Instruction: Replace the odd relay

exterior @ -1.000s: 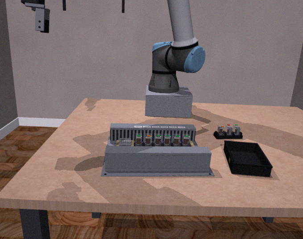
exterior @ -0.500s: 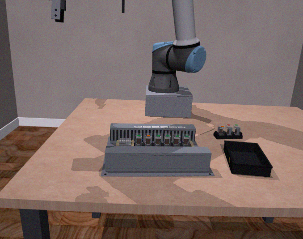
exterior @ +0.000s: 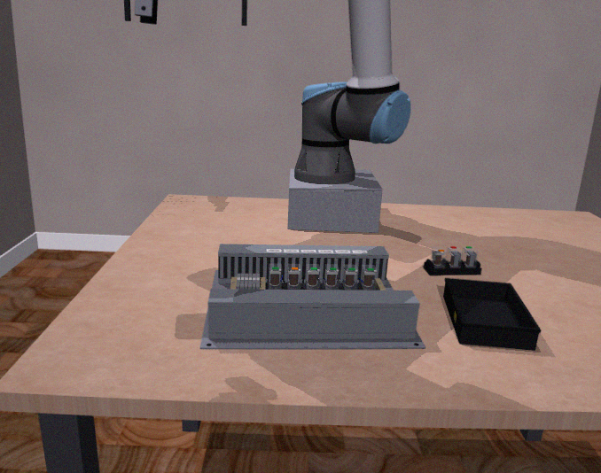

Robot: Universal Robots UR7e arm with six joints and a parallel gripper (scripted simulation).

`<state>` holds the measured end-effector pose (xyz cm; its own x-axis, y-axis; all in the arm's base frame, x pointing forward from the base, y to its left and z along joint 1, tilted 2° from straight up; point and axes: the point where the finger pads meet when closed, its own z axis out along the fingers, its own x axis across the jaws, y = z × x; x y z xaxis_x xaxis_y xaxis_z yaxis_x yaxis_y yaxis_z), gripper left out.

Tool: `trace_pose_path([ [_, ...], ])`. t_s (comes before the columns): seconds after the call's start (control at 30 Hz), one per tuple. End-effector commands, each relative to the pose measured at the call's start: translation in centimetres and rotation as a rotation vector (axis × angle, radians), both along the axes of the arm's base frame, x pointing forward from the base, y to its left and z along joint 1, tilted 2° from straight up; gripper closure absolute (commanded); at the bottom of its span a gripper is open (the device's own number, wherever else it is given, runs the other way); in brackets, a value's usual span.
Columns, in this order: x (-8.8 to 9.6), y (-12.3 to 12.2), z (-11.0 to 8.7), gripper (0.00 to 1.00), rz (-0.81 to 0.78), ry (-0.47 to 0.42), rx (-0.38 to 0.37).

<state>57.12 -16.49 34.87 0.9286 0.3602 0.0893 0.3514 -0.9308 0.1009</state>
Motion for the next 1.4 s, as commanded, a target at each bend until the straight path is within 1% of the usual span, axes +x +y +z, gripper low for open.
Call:
trace_pose_path([
  [0.0, -0.4, 1.2, 0.8, 0.0, -0.001, 0.0, -0.001],
  [0.23, -0.4, 1.2, 0.8, 0.0, -0.001, 0.0, -0.001],
  [0.4, -1.8, 5.9, 4.0, 0.0, -0.001, 0.0, -0.001],
  [0.8, -1.8, 5.9, 4.0, 0.0, -0.001, 0.0, -0.001],
  [0.97, -3.3, 10.6, 7.2, 0.0, -0.001, 0.0, 0.0],
  [1.37, -3.3, 10.6, 7.2, 0.0, -0.001, 0.0, 0.0],
])
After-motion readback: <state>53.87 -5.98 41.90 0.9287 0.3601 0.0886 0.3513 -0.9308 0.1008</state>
